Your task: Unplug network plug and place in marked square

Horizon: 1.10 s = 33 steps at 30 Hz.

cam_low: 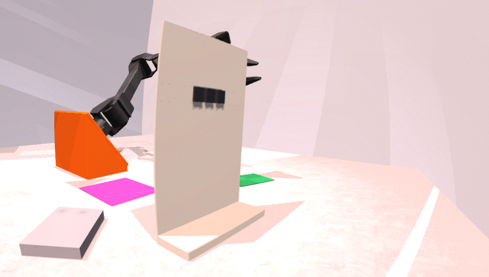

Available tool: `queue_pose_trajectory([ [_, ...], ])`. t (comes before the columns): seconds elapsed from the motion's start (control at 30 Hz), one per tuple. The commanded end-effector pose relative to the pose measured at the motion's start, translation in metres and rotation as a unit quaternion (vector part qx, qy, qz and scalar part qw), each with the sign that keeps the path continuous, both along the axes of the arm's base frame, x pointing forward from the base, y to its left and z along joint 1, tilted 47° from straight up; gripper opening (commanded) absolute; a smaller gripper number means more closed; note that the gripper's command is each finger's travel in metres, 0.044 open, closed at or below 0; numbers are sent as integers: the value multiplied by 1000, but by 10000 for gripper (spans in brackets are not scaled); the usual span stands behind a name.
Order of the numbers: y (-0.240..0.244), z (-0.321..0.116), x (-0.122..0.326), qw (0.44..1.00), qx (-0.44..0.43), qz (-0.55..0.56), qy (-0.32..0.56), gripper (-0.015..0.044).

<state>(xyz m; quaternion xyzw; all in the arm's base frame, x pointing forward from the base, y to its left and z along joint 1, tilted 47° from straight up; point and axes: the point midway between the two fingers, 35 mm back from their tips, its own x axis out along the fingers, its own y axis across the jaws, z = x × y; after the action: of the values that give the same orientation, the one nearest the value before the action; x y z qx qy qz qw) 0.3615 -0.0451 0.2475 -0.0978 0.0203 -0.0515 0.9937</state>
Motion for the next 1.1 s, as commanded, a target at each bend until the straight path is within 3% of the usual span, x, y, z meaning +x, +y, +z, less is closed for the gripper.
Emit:
queue_pose_trajectory([
  [0.0,-8,-19,4,1000,-22,-6,14,156],
  [0.5,-44,-95,7,991,-109,-36,67,156],
  [1.07,-77,-171,-20,969,-199,-59,133,156],
])
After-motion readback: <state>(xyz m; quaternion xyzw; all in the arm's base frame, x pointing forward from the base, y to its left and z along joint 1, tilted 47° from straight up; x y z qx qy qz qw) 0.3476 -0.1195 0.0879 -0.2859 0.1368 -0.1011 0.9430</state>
